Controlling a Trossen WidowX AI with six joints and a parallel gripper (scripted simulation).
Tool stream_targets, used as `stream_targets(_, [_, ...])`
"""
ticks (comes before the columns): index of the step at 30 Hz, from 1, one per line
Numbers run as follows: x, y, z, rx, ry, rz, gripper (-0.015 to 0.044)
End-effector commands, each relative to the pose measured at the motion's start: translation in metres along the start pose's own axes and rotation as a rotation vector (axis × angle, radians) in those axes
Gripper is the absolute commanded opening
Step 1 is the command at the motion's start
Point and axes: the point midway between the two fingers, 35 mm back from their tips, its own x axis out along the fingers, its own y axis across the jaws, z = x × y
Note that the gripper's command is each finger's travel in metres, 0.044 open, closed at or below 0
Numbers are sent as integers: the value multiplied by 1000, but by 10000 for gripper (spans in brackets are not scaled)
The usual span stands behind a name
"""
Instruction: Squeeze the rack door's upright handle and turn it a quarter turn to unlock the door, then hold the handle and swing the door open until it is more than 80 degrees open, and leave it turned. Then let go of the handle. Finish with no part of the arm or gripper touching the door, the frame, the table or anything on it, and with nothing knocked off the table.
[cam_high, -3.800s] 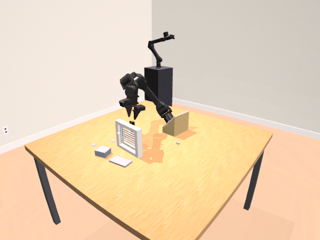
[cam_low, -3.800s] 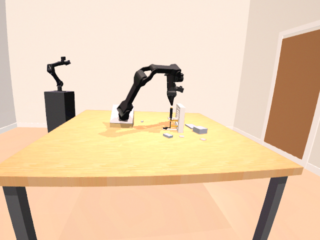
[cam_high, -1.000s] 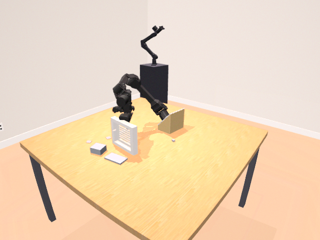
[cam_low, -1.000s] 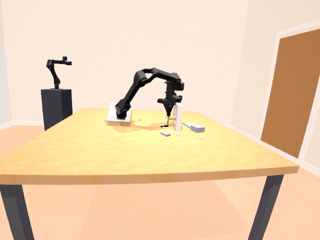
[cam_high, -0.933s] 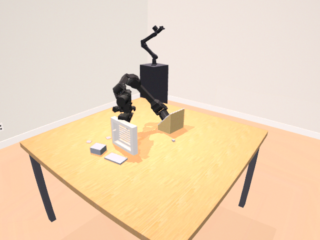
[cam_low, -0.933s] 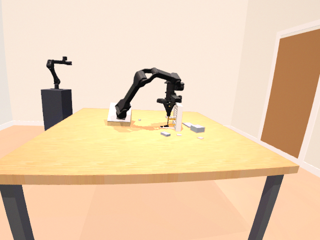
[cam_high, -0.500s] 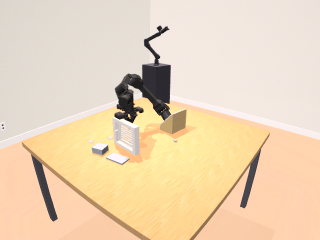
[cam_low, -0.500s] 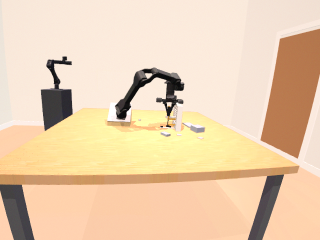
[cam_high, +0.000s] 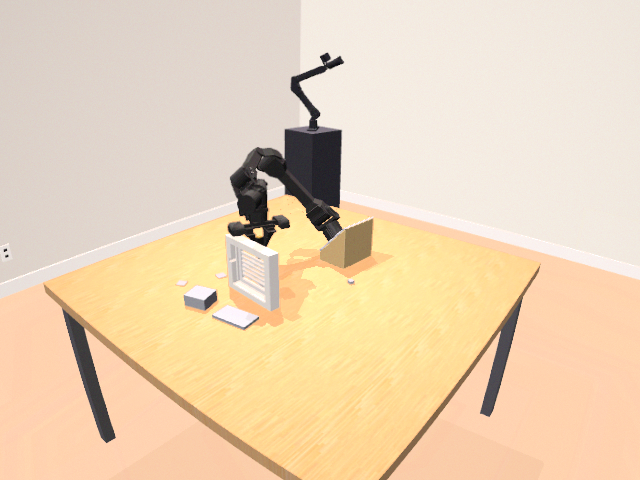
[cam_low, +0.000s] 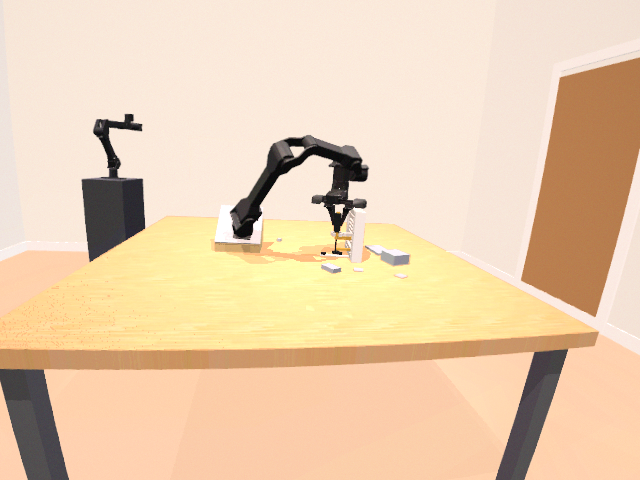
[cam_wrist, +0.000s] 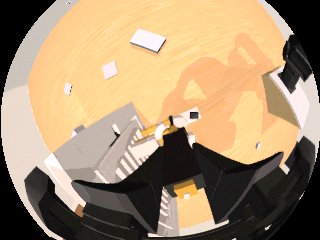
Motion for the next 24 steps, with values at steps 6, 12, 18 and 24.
stream_targets(6, [0, 0, 0, 21, 1, 0, 225])
stream_targets(12, [0, 0, 0, -52, 1, 0, 287])
stream_targets(18, [0, 0, 0, -350, 1, 0, 287])
stream_targets(24, [0, 0, 0, -647, 1, 1, 287])
